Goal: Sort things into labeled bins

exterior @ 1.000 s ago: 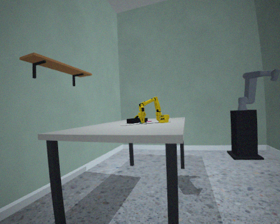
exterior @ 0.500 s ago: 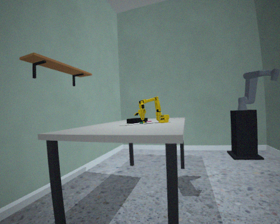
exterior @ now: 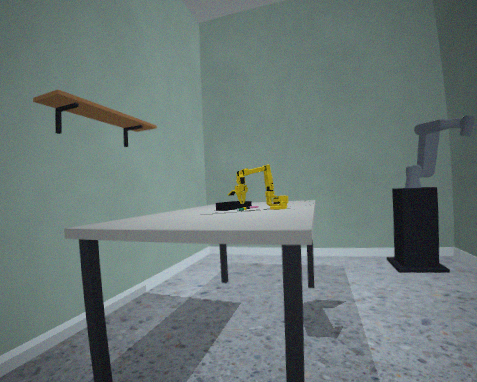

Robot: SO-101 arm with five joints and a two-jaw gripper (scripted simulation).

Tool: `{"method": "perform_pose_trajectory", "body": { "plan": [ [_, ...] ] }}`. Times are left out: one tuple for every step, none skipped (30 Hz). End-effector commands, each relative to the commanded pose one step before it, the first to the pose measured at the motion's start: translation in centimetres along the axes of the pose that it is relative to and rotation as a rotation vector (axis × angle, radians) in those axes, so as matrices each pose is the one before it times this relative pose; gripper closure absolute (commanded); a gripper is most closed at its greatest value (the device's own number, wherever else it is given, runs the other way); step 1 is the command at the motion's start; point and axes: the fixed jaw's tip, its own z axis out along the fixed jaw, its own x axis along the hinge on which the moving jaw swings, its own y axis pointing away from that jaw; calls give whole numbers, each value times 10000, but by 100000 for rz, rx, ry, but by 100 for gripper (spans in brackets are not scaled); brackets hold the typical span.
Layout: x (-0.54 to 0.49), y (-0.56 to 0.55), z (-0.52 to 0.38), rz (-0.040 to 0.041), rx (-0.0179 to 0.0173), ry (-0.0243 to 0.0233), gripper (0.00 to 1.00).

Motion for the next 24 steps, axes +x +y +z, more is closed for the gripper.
{"method": "perform_pose_trajectory", "body": {
  "plan": [
    [-13383,-8271,-13506,1335,-5255,-3486,100],
    [-3153,-3720,-736,392,-125,-182,100],
    [-3106,-3835,-730,395,-122,-189,100],
    [-3006,-3885,-719,400,-116,-198,100],
    [-2857,-3860,-688,390,-104,-198,100],
    [-2654,-3758,-648,377,-95,-201,100],
    [-2436,-3588,-600,355,-82,-191,100],
    [-2177,-3348,-544,330,-70,-181,100],
    [-1907,-3053,-479,299,-61,-168,100],
    [-1633,-2699,-417,261,-46,-151,100],
    [-1359,-2318,-348,224,-41,-131,100],
    [-1088,-1902,-278,183,-29,-105,100],
    [0,0,0,0,0,0,100],
    [0,0,0,0,0,0,100],
    [-832,-1487,-218,143,-23,-85,100],
    [-593,-1085,-159,102,-14,-62,100],
    [-389,-705,-99,68,-8,-39,100],
    [-212,-391,-54,37,-6,-23,100],
    [-80,-158,-23,16,-3,-10,100],
    [-13,-23,-7,3,0,0,100],
    [-21,-16,-3,1,-2,-2,100],
    [-145,-107,-22,16,-6,-16,100],
    [-356,-280,-63,34,-21,-41,100],
    [-646,-500,-107,69,-33,-70,100]
  ]
}}
